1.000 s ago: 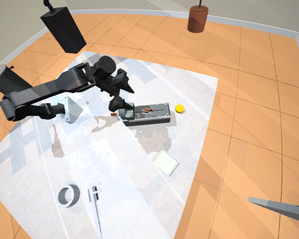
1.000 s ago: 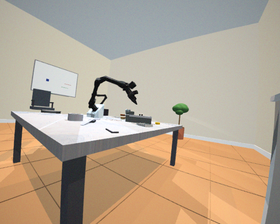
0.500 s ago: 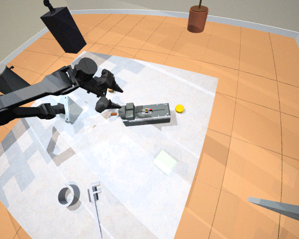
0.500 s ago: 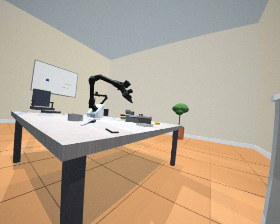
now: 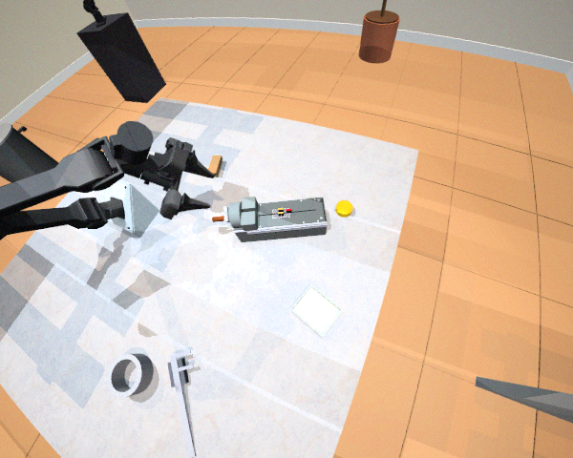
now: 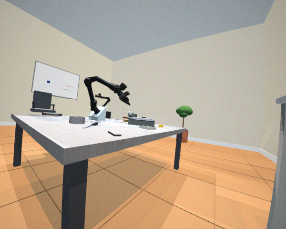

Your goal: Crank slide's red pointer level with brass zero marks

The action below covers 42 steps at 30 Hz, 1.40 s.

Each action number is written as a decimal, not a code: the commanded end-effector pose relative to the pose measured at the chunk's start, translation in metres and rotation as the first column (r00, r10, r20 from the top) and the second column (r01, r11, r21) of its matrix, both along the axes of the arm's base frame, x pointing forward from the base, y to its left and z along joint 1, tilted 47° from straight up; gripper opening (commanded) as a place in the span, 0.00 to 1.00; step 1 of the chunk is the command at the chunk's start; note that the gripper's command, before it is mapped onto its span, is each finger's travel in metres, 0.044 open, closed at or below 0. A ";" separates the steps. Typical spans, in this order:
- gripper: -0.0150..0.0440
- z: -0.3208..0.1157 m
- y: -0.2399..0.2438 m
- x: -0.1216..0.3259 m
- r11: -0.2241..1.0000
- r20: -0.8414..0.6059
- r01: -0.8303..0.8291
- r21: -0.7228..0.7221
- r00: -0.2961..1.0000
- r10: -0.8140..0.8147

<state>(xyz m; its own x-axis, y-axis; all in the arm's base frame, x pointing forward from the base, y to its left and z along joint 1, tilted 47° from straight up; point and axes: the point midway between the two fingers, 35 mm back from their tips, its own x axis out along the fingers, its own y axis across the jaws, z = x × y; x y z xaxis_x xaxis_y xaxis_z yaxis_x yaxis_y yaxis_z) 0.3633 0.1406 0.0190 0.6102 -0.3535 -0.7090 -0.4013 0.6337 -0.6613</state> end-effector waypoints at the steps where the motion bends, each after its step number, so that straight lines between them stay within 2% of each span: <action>1: 1.00 0.000 -0.003 -0.010 1.000 0.002 -0.004 0.018 1.000 0.004; 22: 1.00 -0.066 -0.073 -0.014 1.000 0.003 -0.004 0.016 1.000 0.004; 42: 1.00 -0.079 -0.087 -0.015 1.000 0.002 -0.004 0.015 1.000 0.004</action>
